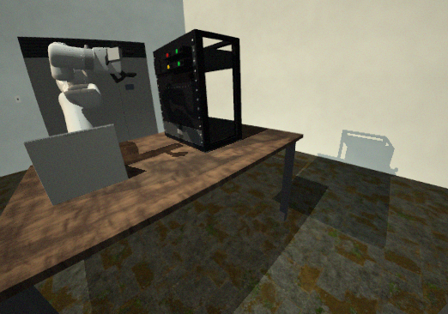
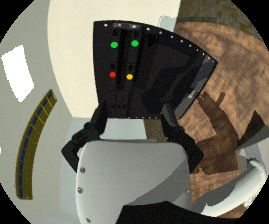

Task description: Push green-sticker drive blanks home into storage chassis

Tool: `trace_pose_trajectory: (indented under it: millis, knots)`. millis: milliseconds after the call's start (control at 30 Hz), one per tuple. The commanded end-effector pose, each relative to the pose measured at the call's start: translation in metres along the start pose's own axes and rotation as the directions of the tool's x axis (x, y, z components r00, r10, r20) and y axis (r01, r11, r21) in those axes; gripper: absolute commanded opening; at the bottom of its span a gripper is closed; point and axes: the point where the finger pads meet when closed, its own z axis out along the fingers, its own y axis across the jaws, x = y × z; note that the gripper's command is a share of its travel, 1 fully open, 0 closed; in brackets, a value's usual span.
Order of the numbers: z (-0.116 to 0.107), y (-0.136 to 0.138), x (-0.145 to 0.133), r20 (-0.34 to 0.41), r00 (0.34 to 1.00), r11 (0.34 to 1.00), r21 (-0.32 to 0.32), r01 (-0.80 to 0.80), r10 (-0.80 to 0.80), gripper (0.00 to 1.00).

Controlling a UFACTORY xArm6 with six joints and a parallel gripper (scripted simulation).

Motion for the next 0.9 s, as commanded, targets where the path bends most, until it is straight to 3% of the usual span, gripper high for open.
trace_pose_trajectory:
  millis: [0,867]
  knots:
    - [-0.005,-0.008,0.004,-0.023,0.999,0.998,0.042,-0.043,0.044,1.0]
    - [-0.013,-0.019,0.011,-0.045,0.993,0.988,0.109,-0.107,0.112,1.0]
